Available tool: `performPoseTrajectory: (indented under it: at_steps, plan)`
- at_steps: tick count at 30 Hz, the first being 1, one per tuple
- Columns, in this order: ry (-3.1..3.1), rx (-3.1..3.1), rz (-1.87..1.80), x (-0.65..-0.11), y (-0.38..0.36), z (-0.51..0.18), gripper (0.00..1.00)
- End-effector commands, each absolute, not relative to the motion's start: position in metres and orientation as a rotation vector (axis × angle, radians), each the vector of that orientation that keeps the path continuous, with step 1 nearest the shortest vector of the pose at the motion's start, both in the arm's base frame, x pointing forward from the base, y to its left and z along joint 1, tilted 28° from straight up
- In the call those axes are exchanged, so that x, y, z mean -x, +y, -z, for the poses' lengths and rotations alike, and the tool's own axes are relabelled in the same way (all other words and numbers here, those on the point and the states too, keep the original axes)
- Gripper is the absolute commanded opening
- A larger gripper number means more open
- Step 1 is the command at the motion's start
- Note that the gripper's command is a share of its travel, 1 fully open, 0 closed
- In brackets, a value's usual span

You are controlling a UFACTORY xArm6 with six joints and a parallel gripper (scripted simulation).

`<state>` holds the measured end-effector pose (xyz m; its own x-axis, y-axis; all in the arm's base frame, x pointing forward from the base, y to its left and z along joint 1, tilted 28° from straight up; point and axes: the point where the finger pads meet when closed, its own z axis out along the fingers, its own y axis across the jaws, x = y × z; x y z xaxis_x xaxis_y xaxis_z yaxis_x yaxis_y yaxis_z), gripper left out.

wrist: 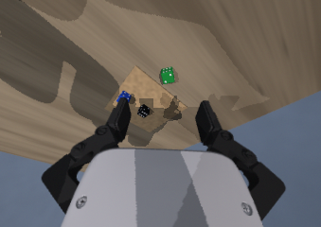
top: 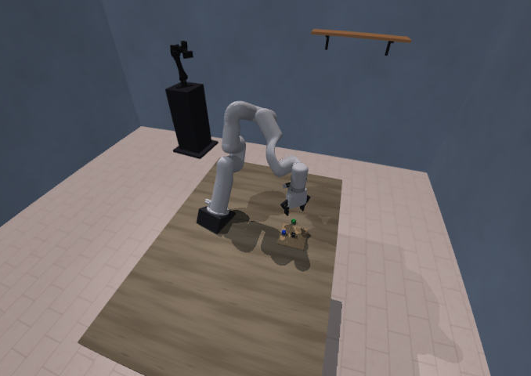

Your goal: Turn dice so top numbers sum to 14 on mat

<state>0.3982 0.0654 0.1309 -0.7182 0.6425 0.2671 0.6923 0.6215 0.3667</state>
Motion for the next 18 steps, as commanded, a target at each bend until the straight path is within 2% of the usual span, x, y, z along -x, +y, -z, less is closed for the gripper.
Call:
performPoseTrajectory:
  at_steps: [1, 12, 13, 18]
  plan:
    - [-2.833, 0.935, 0.726, -0.3970, 0.0699, -0.1334, 1.00]
    - [-2.914, 0.759, 0.739, -0.3947, 0.0744, -0.1344, 1.00]
    - [-2.914, 0.759, 0.739, -0.3947, 0.0744, -0.1344, 0.36]
    - [-2.914, 0.759, 0.739, -0.3947, 0.0744, -0.1344, 0.36]
